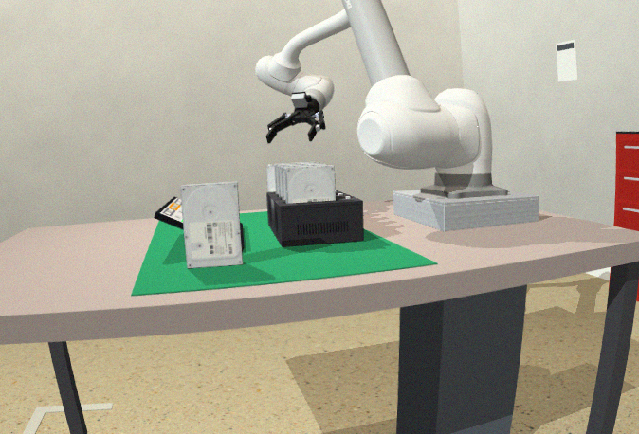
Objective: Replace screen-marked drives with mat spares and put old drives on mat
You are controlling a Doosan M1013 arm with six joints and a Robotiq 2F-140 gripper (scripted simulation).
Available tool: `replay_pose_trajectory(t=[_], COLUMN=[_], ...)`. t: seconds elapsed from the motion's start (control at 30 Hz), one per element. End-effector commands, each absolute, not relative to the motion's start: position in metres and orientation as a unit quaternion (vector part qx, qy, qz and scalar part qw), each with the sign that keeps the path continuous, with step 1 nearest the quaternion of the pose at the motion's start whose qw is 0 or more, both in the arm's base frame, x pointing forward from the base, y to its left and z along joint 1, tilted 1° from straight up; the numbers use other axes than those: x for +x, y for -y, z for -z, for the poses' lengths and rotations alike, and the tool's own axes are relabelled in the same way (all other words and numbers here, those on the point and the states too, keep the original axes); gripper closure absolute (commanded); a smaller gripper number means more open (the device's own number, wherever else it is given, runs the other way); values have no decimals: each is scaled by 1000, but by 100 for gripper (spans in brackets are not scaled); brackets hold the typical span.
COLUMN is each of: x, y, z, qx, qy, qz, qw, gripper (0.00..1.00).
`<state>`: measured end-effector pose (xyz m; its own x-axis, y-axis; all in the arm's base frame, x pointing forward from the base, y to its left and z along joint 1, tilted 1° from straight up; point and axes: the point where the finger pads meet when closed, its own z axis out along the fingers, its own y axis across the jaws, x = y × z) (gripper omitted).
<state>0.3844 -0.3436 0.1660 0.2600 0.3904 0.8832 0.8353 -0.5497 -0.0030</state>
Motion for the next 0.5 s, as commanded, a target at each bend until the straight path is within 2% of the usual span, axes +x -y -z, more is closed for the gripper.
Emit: replay_pose_trajectory(t=[0.0, 0.47], x=[385, 384], y=[344, 345], z=[-167, -167], qx=[-774, -815], qy=[417, 438], qz=[419, 334], qw=[226, 180], gripper=[11, 11])
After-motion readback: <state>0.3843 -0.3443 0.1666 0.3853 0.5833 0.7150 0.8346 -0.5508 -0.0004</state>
